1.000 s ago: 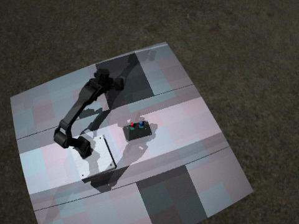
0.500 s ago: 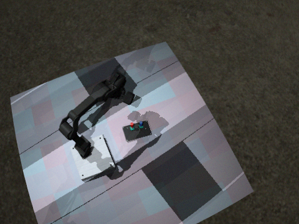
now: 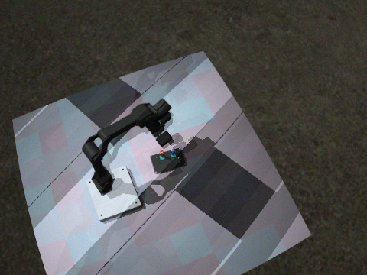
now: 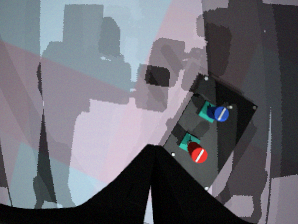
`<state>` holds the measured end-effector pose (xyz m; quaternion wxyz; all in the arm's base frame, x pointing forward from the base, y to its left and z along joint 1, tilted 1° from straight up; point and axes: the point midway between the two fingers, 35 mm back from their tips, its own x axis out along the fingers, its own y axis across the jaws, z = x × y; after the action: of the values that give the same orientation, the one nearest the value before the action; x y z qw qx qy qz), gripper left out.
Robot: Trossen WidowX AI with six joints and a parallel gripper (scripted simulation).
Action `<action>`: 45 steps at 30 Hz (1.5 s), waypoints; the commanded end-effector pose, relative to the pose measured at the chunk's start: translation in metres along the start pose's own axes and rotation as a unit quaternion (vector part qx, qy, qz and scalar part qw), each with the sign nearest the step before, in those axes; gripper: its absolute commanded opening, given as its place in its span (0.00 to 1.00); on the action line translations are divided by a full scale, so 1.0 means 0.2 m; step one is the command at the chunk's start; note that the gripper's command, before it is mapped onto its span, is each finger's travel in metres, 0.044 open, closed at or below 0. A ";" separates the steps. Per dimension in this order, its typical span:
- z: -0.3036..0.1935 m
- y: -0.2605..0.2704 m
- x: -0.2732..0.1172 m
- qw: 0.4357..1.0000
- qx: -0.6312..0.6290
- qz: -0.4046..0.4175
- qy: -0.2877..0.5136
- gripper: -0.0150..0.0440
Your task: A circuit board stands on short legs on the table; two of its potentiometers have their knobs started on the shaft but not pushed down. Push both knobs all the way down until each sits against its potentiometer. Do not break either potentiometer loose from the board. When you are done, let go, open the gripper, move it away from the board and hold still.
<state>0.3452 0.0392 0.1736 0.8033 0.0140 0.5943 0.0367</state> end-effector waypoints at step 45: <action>-0.19 -0.30 0.40 0.971 0.188 -0.068 0.128 0.25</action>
<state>0.3354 -0.0157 0.0852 0.7063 0.1203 0.6862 -0.1257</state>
